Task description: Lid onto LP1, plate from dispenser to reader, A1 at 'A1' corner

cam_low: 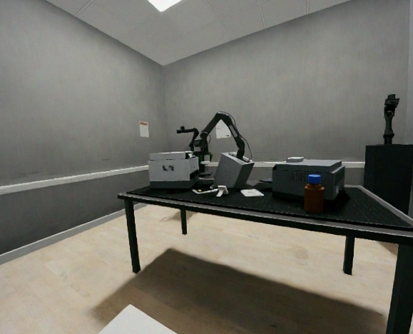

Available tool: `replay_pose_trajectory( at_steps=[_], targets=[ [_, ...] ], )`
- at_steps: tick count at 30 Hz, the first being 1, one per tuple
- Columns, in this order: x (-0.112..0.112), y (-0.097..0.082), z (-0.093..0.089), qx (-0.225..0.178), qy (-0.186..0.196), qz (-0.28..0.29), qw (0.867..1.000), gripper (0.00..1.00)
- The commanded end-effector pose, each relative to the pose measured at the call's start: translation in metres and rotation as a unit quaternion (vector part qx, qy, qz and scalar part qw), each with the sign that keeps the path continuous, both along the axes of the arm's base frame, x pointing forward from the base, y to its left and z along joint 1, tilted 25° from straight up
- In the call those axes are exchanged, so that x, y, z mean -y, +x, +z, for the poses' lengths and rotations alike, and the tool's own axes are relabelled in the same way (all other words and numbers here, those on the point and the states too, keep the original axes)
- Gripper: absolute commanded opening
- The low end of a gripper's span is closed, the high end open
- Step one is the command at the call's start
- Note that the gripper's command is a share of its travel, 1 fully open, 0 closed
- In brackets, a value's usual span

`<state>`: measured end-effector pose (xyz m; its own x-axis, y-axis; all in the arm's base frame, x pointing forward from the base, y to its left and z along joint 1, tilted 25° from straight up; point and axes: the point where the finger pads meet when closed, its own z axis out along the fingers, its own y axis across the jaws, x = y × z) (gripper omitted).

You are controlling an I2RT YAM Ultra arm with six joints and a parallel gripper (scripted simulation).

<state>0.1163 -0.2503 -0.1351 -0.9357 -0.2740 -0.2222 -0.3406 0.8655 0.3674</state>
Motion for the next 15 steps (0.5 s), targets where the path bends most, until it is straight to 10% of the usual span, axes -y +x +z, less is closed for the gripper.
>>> replay_pose_trajectory(
  at_steps=[1, 15],
  targets=[
    [0.009, 0.006, 0.002, 0.009, -0.004, 0.005, 1.0, 0.86],
    [-0.011, 0.005, -0.015, 0.003, 0.006, 0.001, 1.0, 0.86]
  ],
)
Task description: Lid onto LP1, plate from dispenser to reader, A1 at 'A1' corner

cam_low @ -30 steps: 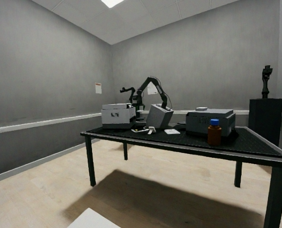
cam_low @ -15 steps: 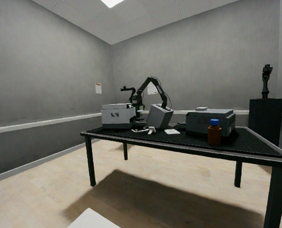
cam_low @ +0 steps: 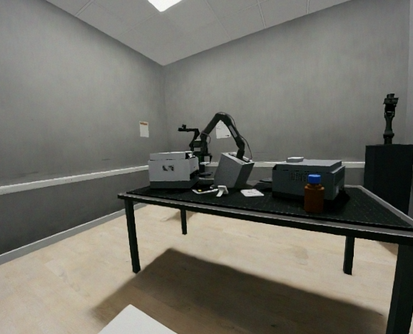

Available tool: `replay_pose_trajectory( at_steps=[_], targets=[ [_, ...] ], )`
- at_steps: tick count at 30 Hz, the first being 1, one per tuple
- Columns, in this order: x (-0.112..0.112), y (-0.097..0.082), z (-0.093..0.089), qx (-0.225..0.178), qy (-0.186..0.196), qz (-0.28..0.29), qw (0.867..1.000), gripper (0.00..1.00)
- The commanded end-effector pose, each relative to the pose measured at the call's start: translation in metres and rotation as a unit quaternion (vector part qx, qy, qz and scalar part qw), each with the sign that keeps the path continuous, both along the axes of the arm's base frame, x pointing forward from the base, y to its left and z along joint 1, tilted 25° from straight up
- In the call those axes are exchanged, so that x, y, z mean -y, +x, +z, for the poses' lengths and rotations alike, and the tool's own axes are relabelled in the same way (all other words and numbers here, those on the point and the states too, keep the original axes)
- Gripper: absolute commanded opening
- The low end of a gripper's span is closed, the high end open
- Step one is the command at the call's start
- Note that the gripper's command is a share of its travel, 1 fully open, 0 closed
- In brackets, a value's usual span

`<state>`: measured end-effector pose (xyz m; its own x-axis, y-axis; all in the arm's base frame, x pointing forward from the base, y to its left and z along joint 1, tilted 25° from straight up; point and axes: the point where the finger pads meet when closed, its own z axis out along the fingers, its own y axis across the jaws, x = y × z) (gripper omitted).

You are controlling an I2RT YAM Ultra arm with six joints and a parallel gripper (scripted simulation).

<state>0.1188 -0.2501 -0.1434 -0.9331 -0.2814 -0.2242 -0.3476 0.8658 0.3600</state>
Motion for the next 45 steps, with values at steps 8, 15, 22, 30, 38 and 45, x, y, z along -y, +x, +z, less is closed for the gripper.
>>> replay_pose_trajectory(
  at_steps=[8, 15, 22, 30, 38, 45],
  targets=[
    [-0.014, 0.003, -0.014, 0.001, 0.01, -0.002, 1.0, 0.86],
    [-0.014, 0.005, -0.022, 0.002, 0.005, -0.004, 1.0, 0.86],
    [-0.02, 0.003, -0.028, 0.0, 0.009, -0.006, 1.0, 0.86],
    [-0.023, 0.006, -0.038, 0.001, 0.006, -0.005, 1.0, 0.86],
    [-0.026, 0.005, -0.043, 0.001, 0.006, -0.008, 1.0, 0.86],
    [-0.035, 0.006, -0.054, -0.001, 0.01, -0.005, 1.0, 0.86]
  ],
)
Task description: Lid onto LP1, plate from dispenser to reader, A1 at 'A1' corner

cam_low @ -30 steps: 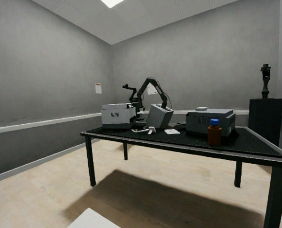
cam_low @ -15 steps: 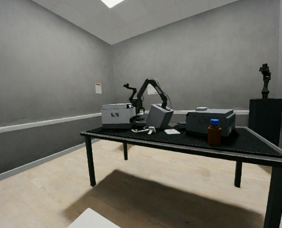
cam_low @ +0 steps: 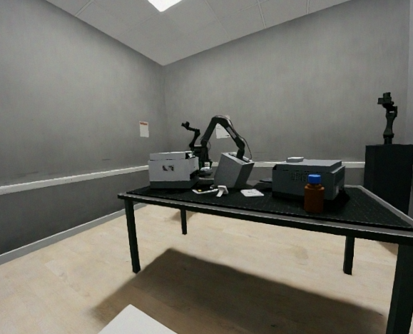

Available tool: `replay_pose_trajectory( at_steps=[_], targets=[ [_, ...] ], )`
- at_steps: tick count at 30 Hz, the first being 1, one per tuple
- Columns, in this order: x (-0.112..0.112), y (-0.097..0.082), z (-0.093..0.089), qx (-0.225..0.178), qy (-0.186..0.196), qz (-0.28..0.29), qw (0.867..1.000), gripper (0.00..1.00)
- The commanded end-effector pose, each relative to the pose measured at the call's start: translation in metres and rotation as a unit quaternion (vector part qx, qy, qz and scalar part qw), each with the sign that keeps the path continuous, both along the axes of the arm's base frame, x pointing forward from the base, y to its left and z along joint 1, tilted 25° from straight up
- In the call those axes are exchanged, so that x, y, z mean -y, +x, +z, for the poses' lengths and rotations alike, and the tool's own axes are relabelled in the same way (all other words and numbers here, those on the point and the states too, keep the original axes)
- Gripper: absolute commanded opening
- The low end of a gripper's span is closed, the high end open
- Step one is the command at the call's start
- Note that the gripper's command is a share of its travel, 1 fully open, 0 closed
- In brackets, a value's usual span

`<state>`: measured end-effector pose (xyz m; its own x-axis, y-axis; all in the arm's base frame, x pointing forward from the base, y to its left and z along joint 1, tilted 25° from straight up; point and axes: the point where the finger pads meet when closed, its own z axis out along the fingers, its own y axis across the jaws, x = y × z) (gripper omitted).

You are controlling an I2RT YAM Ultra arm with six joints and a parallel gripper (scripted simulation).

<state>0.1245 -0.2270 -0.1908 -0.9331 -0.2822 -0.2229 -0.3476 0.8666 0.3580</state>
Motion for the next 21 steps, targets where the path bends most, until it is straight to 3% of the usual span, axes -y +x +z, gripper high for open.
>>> replay_pose_trajectory(
  at_steps=[1, 8, 9, 14, 21],
  targets=[
    [-0.013, 0.0, -0.008, 0.0, 0.011, -0.006, 1.0, 0.86],
    [-0.005, 0.005, -0.014, 0.004, 0.001, -0.004, 1.0, 0.86],
    [0.004, 0.006, -0.008, 0.008, -0.012, -0.01, 1.0, 0.86],
    [-0.018, 0.002, -0.021, 0.0, 0.011, -0.004, 1.0, 0.86],
    [-0.023, 0.002, -0.029, -0.001, 0.012, -0.005, 1.0, 0.86]
  ],
)
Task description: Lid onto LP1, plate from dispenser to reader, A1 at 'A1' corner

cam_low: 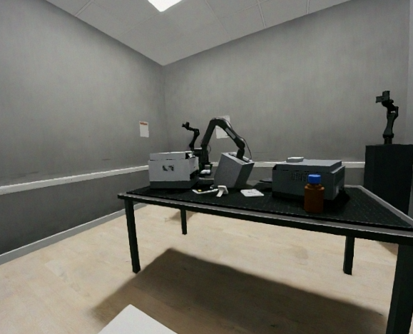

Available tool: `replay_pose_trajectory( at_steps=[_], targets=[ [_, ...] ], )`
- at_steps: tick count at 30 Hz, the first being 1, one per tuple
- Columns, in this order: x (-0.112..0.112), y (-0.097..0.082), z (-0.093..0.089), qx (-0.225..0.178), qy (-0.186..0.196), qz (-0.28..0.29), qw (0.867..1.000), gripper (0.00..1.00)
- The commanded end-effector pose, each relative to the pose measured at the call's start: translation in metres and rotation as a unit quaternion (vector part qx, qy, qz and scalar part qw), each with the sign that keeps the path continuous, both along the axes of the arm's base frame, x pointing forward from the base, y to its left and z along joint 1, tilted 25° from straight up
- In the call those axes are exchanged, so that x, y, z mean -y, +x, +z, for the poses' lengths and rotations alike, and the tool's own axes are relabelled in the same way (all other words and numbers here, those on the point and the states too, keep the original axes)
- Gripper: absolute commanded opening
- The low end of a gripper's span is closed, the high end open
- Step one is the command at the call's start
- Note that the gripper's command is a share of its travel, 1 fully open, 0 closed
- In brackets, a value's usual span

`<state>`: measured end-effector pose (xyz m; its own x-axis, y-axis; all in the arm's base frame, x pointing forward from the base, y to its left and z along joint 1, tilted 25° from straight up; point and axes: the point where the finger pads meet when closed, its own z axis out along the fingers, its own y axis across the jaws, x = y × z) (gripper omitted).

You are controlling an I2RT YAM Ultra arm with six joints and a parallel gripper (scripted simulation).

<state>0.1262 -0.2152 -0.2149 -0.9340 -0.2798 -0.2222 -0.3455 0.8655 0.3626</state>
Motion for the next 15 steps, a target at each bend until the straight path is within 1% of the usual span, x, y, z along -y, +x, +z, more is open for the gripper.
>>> replay_pose_trajectory(
  at_steps=[1, 2, 4, 5, 15],
  targets=[
    [-0.011, 0.001, -0.006, 0.001, 0.009, -0.004, 1.0, 0.86],
    [-0.003, 0.003, -0.006, 0.004, 0.0, -0.006, 1.0, 0.86],
    [-0.003, 0.003, -0.006, 0.004, 0.0, -0.006, 1.0, 0.86],
    [0.013, 0.008, 0.003, 0.011, -0.019, -0.009, 1.0, 0.86],
    [0.015, 0.007, 0.006, 0.01, -0.014, -0.008, 1.0, 0.86]
  ],
)
